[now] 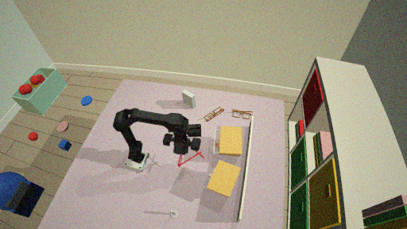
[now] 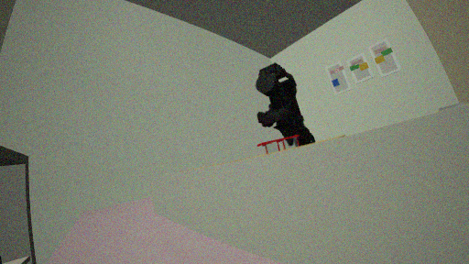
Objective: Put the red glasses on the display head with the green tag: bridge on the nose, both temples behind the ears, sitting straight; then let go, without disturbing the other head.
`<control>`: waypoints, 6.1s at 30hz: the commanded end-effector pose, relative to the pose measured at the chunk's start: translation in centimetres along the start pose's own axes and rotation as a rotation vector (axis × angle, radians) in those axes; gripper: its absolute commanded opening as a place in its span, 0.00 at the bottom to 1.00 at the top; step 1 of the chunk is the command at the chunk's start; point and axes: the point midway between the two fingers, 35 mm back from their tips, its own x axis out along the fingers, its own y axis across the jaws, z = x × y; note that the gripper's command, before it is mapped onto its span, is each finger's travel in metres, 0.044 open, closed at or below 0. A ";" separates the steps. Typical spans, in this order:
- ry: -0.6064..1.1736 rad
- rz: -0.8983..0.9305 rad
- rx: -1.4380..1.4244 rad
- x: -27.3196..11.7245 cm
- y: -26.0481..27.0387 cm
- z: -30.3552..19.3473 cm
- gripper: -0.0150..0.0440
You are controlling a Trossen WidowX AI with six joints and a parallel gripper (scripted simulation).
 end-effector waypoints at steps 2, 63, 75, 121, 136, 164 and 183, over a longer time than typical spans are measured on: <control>-0.005 0.012 0.000 -0.5 0.9 1.8 0.25; -0.028 0.009 0.000 -0.6 -2.4 27.9 0.25; -0.028 0.009 0.000 4.4 -2.4 28.0 0.25; -0.027 0.007 0.000 5.2 -4.1 26.3 0.25; -0.026 0.007 0.000 5.3 -4.6 25.6 0.25; -0.025 0.006 0.000 5.3 -5.3 23.9 0.25; -0.024 0.006 0.000 5.4 -5.5 22.9 0.25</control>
